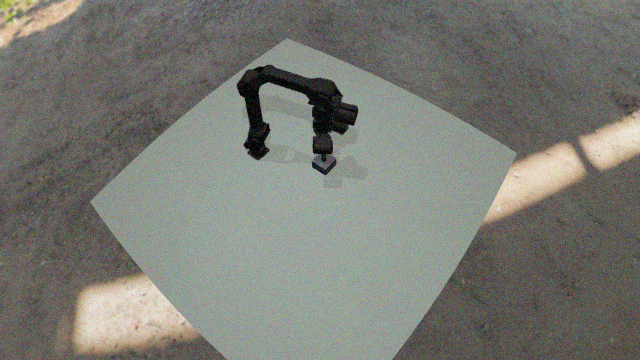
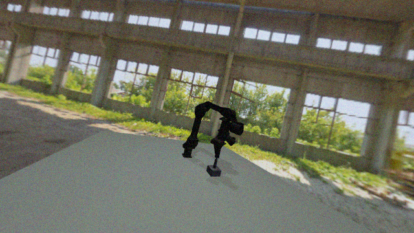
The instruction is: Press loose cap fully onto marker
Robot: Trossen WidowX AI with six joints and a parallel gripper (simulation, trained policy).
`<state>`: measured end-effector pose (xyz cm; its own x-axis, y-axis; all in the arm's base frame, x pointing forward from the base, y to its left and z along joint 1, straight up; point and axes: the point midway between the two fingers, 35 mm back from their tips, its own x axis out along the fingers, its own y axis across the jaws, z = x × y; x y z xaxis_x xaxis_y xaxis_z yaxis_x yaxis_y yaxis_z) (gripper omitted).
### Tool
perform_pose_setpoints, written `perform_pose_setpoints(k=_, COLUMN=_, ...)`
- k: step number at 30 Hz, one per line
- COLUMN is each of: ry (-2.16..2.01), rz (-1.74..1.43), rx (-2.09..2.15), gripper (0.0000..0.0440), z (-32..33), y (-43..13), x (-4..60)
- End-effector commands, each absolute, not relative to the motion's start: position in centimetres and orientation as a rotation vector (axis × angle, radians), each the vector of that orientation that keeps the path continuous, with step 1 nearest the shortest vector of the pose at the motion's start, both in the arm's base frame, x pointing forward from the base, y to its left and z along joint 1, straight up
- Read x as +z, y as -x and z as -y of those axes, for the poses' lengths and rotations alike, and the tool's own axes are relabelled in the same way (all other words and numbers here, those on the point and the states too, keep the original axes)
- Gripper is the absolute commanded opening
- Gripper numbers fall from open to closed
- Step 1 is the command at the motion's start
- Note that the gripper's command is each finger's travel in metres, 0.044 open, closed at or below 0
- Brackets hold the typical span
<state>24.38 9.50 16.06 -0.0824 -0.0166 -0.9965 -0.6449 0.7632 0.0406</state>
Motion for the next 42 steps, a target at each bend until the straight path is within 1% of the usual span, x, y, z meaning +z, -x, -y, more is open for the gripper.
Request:
perform_pose_setpoints(k=1, ry=0.545, rz=-1.596, rx=0.560, gripper=0.0000, z=-9.4, y=-24.4, x=15.4)
perform_pose_setpoints(k=23, ry=0.567, rz=-1.625, rx=0.634, gripper=0.0003, z=-9.4, y=-24.2, x=10.2)
perform_pose_setpoints(k=24, ry=0.571, rz=-1.629, rx=0.634, gripper=0.0029, z=-9.3, y=-24.1, x=10.0)
perform_pose_setpoints(k=42, ry=0.631, rz=-1.616, rx=0.660, gripper=0.0062, z=-8.6, y=-24.1, x=8.5)
